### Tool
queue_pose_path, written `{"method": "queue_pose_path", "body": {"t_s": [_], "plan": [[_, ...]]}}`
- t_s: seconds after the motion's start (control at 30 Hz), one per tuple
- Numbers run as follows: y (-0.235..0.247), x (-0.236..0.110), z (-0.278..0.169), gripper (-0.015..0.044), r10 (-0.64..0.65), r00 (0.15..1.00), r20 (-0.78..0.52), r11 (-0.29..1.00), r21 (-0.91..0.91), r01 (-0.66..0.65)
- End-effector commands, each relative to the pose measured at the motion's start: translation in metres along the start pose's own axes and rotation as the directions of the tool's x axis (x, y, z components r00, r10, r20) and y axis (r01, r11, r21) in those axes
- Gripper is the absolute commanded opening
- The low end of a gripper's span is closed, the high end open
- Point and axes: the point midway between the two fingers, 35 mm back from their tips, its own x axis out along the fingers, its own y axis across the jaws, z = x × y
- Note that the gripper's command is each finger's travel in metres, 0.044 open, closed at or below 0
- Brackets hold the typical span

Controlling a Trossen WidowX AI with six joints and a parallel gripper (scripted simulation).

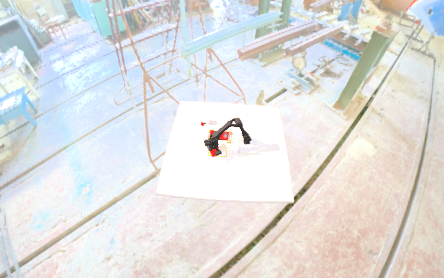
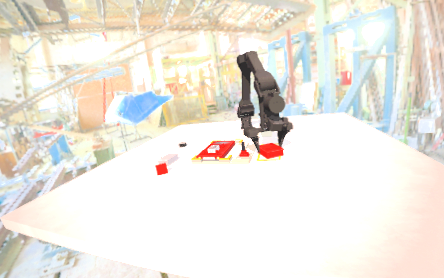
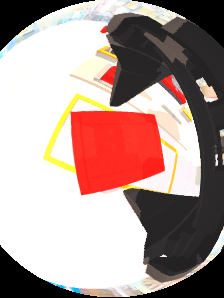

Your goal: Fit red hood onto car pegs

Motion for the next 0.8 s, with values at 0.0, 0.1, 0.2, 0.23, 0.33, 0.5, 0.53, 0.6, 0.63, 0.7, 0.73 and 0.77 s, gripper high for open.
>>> {"method": "queue_pose_path", "body": {"t_s": [0.0, 0.1, 0.2, 0.23, 0.33, 0.5, 0.53, 0.6, 0.63, 0.7, 0.73, 0.77], "plan": [[0.0008, 0.0043, -0.0017, 0.044, 0.005, 1.0, -0.006, 1.0, -0.002, -0.005], [0.0008, 0.0058, -0.0018, 0.044, 0.005, 1.0, -0.006, 1.0, -0.002, -0.005], [0.0008, 0.0065, -0.0018, 0.044, 0.005, 1.0, -0.006, 1.0, -0.002, -0.005], [0.0, 0.0034, -0.0002, 0.0414, 0.0, 1.0, -0.001, 1.0, 0.0, 0.0], [0.0, 0.0034, -0.0002, 0.0355, 0.0, 1.0, -0.001, 1.0, 0.0, 0.0], [0.0, 0.0034, -0.0002, 0.0321, 0.0, 1.0, -0.001, 1.0, 0.0, 0.0], [0.0, 0.0034, -0.0002, 0.0315, 0.0, 1.0, -0.001, 1.0, 0.0, 0.0], [0.0, 0.0034, -0.0002, 0.0301, 0.0, 1.0, -0.001, 1.0, 0.0, 0.0], [0.0, 0.0034, -0.0002, 0.0295, 0.0, 1.0, -0.001, 1.0, 0.0, 0.0], [0.0001, 0.0029, -0.0003, 0.0242, 0.001, 1.0, -0.001, 1.0, 0.0, -0.001], [0.0001, 0.0018, -0.0003, 0.0216, 0.001, 1.0, -0.001, 1.0, 0.0, -0.001], [0.0001, 0.0002, -0.0003, 0.019, 0.001, 1.0, -0.001, 1.0, 0.0, -0.001]]}}
